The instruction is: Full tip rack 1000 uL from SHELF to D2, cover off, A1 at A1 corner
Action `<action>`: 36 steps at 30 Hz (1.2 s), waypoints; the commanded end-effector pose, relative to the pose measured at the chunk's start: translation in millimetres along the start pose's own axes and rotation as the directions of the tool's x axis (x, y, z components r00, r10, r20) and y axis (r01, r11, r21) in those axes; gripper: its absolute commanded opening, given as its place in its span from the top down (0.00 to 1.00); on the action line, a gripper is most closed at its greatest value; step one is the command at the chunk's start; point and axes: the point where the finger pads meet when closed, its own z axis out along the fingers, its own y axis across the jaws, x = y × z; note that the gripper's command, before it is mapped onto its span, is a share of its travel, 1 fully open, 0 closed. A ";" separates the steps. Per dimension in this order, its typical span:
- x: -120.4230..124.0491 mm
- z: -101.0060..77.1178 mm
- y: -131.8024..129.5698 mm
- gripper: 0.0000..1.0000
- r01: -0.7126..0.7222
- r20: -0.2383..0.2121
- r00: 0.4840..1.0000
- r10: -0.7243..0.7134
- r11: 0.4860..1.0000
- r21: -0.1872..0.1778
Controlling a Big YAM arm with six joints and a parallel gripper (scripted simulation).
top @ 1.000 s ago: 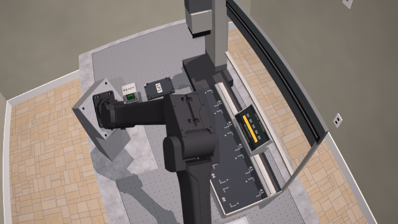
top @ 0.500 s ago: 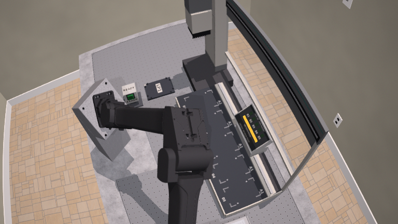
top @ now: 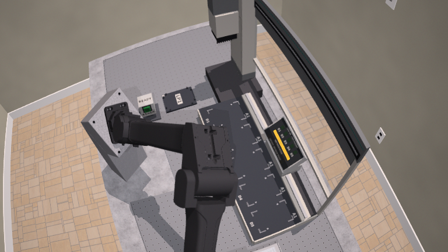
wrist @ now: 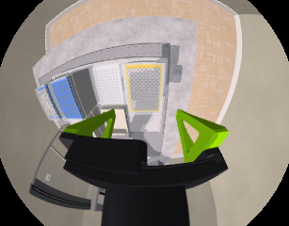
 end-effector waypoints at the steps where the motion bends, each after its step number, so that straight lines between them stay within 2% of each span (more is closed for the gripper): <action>1: -14.6 -11.0 6.9 0.00 0.031 0.032 0.999 -0.031 1.000 0.001; 23: -14.6 -11.0 6.9 0.00 0.031 0.032 0.999 -0.031 1.000 0.001; 24: -8.4 -10.8 24.4 0.00 0.056 0.035 0.998 -0.056 0.998 -0.007; 36: 12.3 -11.4 69.8 0.00 0.037 0.036 0.999 -0.036 0.999 -0.011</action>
